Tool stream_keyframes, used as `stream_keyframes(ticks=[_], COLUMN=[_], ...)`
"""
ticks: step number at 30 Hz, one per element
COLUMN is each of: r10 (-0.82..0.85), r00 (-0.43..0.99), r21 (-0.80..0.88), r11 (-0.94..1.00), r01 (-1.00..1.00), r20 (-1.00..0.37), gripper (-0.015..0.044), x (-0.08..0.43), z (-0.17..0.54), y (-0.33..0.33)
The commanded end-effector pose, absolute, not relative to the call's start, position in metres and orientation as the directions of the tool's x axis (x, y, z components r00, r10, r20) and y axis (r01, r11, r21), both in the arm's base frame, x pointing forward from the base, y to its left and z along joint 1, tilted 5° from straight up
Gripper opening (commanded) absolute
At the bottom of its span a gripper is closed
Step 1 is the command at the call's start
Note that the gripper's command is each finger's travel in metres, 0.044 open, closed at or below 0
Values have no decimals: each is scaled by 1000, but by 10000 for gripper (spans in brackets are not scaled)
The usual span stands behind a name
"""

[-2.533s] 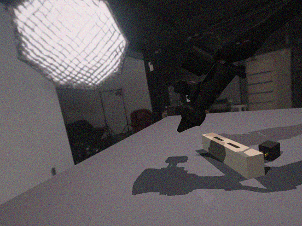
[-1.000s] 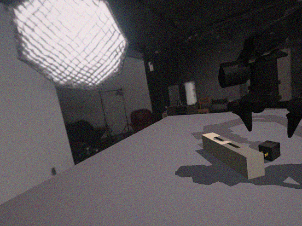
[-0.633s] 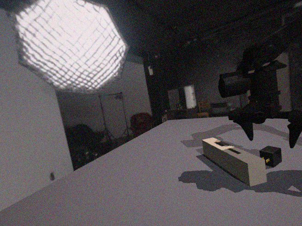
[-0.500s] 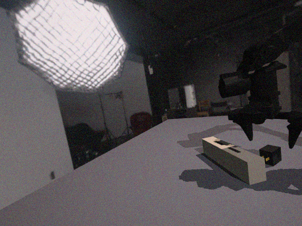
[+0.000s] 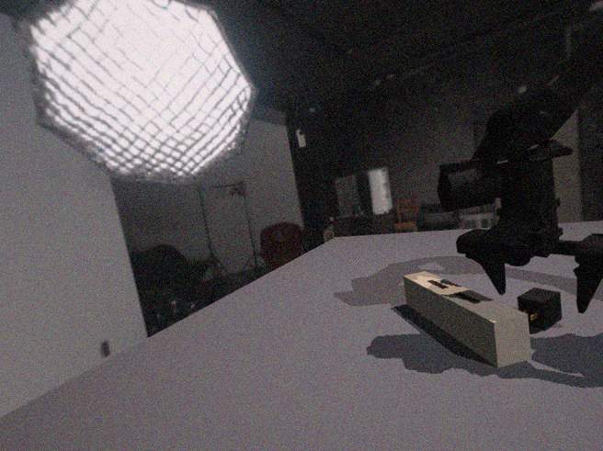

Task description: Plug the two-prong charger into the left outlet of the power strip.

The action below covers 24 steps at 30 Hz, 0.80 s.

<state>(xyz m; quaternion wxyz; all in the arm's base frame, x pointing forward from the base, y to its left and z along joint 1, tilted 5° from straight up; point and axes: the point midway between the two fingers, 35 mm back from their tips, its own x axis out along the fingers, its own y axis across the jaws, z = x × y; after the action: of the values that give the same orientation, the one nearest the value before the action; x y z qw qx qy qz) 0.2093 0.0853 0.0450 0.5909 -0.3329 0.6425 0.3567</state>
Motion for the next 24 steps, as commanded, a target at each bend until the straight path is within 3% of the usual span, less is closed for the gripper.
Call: stream_keyframes(ticks=[1, 12, 23, 24], r10=[-4, -4, -7, -7], r00=[-84, -84, -82, -82], r21=[69, 70, 66, 66], r11=[527, 527, 523, 523], r01=[-847, -847, -850, -850], r20=[-996, -996, -997, -997], gripper=[440, 440, 151, 145], x=[208, 206, 207, 207], z=[39, 24, 27, 27], y=[86, 86, 86, 86])
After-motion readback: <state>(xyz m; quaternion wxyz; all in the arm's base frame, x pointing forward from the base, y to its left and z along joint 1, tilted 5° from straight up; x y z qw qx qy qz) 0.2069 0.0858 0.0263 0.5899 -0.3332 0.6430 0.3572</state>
